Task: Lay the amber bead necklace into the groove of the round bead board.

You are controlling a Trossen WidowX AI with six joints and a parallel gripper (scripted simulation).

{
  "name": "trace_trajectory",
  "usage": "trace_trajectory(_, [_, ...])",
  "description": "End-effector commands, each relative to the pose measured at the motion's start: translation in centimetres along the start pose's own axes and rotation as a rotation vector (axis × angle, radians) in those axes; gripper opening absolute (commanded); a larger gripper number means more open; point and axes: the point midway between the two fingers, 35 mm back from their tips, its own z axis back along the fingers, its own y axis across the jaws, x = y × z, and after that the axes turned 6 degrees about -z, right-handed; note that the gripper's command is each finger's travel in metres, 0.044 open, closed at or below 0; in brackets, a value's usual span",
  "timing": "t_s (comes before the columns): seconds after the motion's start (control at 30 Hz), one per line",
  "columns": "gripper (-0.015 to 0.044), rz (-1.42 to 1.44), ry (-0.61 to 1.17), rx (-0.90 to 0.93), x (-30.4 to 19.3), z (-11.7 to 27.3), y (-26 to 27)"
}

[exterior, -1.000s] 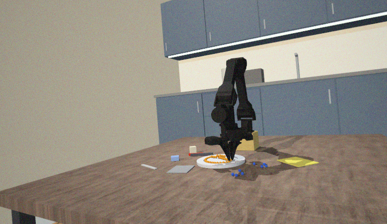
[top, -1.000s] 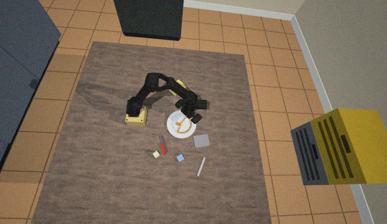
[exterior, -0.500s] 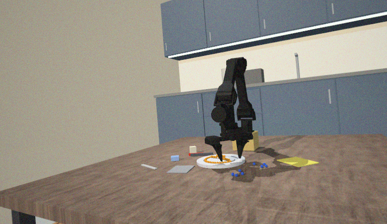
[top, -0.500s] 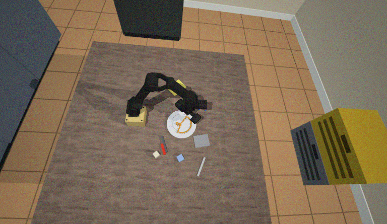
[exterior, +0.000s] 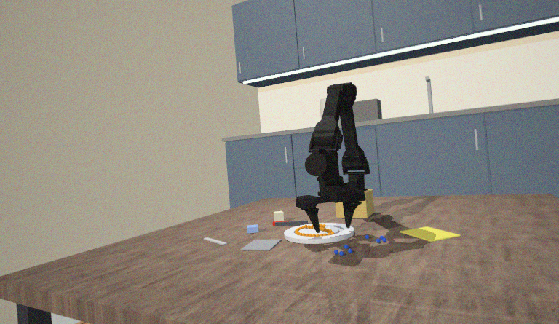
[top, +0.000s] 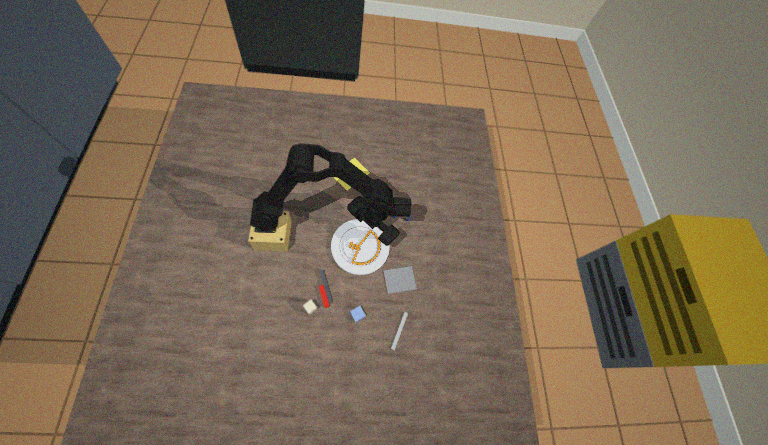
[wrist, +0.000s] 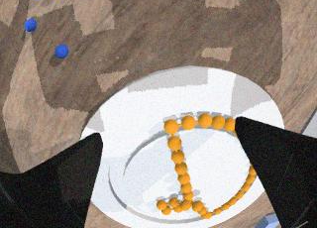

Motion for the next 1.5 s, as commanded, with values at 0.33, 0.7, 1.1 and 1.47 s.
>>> trace_trajectory(0.33, [0.0440, -0.003, 0.001, 0.001, 0.0, 0.0, 0.0])
trace_trajectory(0.7, [0.0204, 0.134, 0.001, 0.001, -1.1, 3.2, -0.4])
trace_trajectory(1.1, [0.0120, 0.130, -0.009, -0.009, -0.9, 2.1, -0.6])
trace_trajectory(1.47, [0.0120, 0.133, -0.002, -0.003, -1.0, 0.3, -0.5])
